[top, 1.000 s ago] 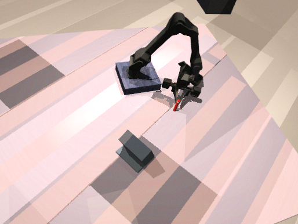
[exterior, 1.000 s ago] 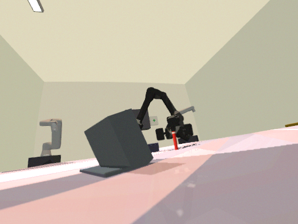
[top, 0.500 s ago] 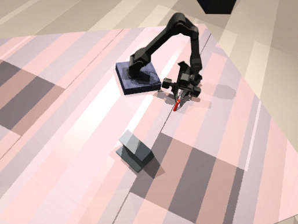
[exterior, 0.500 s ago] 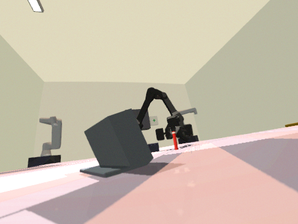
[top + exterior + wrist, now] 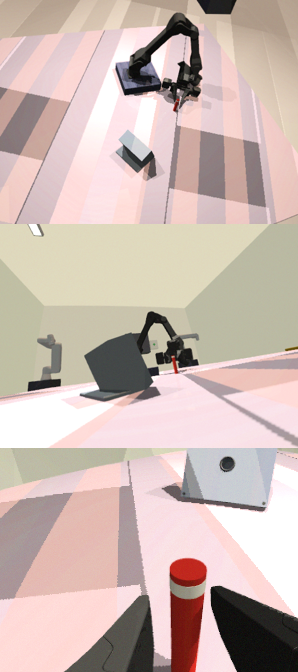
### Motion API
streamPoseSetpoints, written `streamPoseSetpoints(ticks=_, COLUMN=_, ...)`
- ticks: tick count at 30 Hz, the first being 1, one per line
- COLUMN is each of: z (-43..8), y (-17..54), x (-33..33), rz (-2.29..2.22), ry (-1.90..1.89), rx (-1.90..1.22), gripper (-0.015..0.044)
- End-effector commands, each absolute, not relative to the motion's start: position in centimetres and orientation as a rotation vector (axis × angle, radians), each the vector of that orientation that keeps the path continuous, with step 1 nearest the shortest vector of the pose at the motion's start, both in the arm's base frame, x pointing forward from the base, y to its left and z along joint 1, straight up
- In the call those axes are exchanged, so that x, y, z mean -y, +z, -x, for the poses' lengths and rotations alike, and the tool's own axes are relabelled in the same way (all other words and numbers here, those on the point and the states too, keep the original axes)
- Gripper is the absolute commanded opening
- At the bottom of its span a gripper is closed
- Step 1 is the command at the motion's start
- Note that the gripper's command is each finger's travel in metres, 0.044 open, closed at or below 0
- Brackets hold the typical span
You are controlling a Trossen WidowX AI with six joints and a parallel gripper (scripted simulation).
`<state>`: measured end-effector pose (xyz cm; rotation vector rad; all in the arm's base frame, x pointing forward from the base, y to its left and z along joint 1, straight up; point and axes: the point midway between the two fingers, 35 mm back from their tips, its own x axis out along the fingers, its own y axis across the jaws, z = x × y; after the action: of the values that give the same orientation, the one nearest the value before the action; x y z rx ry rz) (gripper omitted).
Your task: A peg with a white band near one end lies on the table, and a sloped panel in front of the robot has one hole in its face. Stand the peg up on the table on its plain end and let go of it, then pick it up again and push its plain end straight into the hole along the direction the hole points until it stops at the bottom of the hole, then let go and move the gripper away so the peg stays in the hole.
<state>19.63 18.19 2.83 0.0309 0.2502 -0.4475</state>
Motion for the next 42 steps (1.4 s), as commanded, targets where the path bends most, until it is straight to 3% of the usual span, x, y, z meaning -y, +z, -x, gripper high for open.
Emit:
streamPoseSetpoints(ticks=1, z=-19.6, y=2.8, x=-18.2, rz=-0.031, ry=-0.448, rx=-0.25, gripper=0.013)
streamPoseSetpoints(ticks=11, z=-19.6, y=2.8, x=-18.2, rz=-0.031, ry=-0.448, rx=-0.25, gripper=0.013)
streamPoseSetpoints(ticks=23, z=-19.6, y=2.8, x=-18.2, rz=-0.031, ry=-0.448, rx=-0.25, gripper=0.044)
streamPoseSetpoints(ticks=30, z=-19.7, y=3.9, x=-18.5, rz=-0.033, ry=-0.446, rx=-0.251, gripper=0.044)
streamPoseSetpoints(ticks=38, z=-19.6, y=17.7, x=-18.3, rz=-0.053, ry=-0.428, rx=-0.256, gripper=0.044)
streamPoseSetpoints(ticks=42, z=-19.6, y=18.9, x=-17.9, rz=-0.054, ry=-0.427, rx=-0.257, gripper=0.044)
